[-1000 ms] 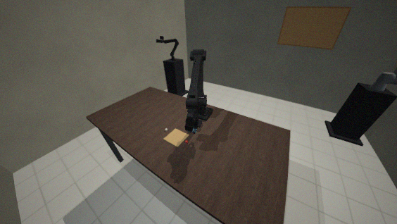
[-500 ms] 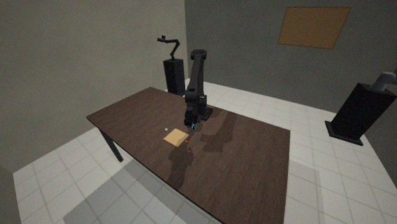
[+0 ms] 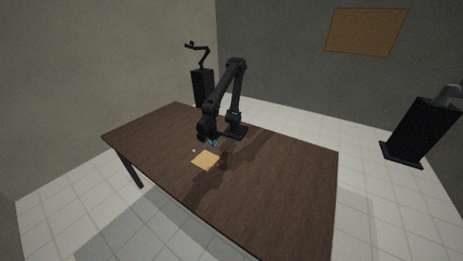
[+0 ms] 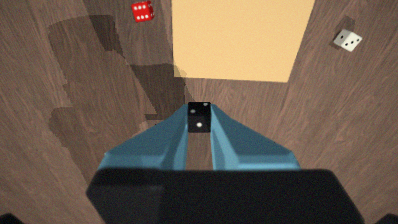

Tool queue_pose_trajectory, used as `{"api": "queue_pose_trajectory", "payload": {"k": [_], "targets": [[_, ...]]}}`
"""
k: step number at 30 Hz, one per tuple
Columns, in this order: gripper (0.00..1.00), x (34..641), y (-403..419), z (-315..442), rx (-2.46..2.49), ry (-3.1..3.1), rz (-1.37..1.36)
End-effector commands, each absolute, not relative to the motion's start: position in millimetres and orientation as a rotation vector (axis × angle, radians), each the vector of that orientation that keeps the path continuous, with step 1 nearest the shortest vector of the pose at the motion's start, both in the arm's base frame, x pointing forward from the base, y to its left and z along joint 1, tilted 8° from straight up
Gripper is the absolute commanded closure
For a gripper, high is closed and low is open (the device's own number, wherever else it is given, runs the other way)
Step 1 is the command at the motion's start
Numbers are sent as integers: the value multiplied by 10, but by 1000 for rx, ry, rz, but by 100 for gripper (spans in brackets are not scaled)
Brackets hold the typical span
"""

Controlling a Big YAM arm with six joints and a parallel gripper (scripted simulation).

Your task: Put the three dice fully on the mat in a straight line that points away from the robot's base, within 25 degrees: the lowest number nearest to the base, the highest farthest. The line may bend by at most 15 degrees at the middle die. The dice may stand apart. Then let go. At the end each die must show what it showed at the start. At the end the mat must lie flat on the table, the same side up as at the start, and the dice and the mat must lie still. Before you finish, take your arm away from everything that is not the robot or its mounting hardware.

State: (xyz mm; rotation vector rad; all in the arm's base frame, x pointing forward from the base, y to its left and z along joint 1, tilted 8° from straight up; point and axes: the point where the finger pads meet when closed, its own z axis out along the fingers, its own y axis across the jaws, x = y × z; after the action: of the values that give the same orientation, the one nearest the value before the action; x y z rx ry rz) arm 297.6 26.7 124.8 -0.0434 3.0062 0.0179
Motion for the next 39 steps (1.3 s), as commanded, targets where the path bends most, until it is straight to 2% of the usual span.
{"api": "queue_pose_trajectory", "payload": {"k": [1, 23, 39], "targets": [[89, 3005, -85, 1387, 28, 2975, 20], [89, 3022, -115, 1237, 40, 2990, 20], [89, 3097, -104, 673, 52, 2992, 21]]}}
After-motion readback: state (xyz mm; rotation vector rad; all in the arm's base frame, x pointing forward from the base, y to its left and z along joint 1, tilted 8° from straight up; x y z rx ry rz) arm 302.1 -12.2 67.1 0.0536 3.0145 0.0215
